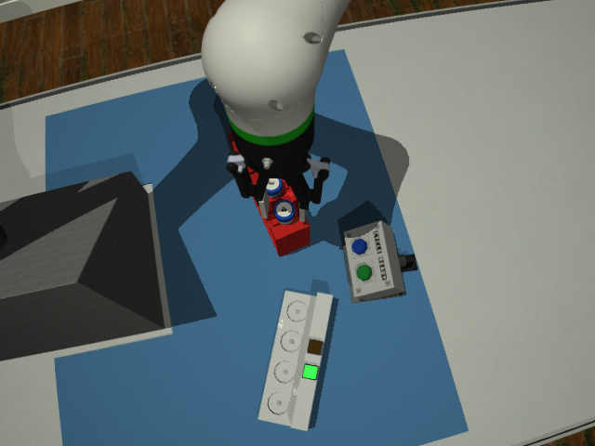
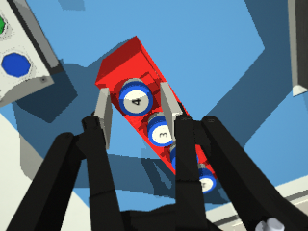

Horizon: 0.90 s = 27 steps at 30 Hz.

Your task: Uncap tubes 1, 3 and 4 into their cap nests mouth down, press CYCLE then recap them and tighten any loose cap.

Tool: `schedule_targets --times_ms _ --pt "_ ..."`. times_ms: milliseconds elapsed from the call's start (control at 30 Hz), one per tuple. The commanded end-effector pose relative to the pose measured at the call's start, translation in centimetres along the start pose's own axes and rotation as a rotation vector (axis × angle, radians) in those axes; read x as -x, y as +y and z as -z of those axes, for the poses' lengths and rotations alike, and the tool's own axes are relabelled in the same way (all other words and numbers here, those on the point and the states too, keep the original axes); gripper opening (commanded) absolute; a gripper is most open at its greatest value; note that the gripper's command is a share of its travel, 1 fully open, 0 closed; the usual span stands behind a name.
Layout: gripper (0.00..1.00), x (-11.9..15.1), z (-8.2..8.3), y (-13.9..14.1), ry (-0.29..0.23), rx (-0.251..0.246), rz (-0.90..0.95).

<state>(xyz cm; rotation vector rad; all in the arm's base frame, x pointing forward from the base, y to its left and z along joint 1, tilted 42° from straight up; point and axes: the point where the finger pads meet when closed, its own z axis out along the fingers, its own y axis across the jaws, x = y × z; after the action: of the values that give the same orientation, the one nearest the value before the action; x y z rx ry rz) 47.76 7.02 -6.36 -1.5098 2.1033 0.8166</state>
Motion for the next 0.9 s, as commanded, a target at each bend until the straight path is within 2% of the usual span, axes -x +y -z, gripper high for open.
schedule_targets --times_ms 0,100,367,433,867 --pt "0.35 -0.01 0.02 -0.02 0.0 0.0 0.0" --pt "0.35 -0.01 0.02 -0.02 0.0 0.0 0.0" --pt "0.35 -0.01 0.05 -0.02 0.0 0.0 0.32" --pt "0.35 -0.01 0.05 -0.02 0.0 0.0 0.32" --pt "0.35 -0.01 0.05 -0.02 0.0 0.0 0.84"
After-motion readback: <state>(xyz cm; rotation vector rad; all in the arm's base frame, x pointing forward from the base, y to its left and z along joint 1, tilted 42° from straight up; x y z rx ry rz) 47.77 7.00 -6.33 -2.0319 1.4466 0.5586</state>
